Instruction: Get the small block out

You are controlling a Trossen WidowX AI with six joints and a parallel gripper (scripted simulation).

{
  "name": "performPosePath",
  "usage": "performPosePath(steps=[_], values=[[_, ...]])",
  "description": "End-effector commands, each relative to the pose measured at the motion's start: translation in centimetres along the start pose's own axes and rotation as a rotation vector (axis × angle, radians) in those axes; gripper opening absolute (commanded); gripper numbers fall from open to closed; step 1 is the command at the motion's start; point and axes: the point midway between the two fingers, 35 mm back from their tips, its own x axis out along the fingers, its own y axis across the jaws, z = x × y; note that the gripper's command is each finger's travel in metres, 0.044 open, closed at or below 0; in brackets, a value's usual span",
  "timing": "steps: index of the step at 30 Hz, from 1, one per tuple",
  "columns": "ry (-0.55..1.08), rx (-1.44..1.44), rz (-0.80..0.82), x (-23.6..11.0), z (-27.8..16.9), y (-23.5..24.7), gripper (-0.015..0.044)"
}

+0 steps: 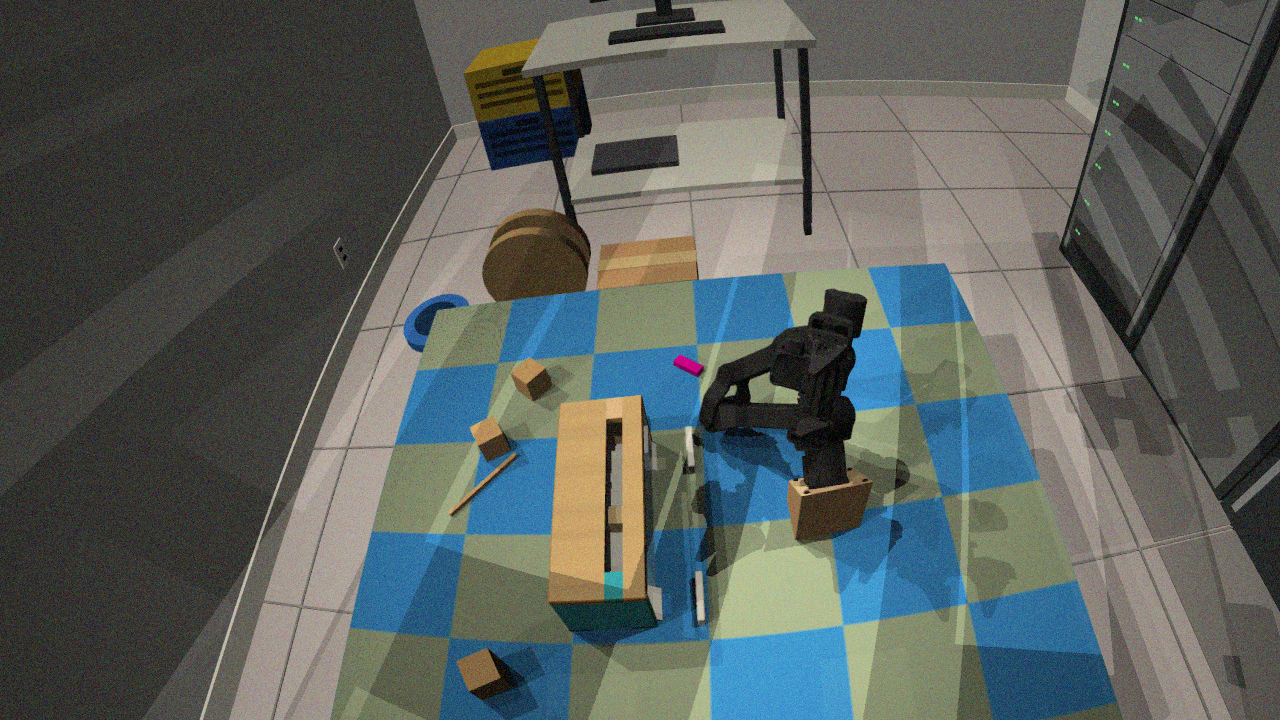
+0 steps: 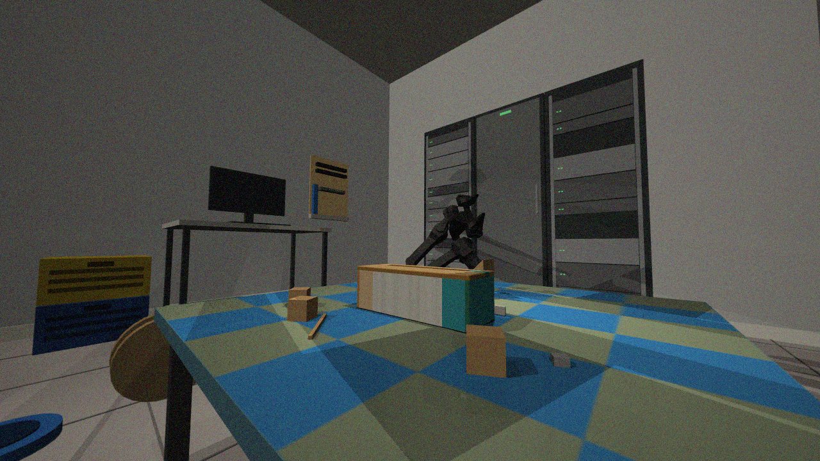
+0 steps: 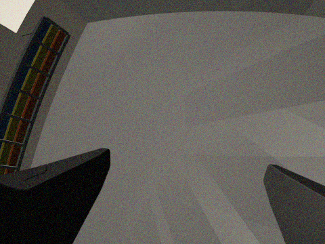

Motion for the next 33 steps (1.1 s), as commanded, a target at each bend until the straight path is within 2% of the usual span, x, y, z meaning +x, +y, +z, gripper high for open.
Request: performPosePath(steps=[1, 7, 19, 27, 33], values=[[-0.005, -0.001, -0.006, 0.0, 0.1, 0.0, 0.0400], [-0.146, -0.027, -0.207, 0.8, 3.1, 0.1, 0.0400], [-0.436, 0.090, -0.743, 3.2, 9.8, -1.7, 0.0400], [-0.610, 0.322, -1.113, 4.2, 15.2, -5.5, 0.0400], [-0.730, 0.578, -1.371, 3.5, 19.4, -10.1, 0.0400]])
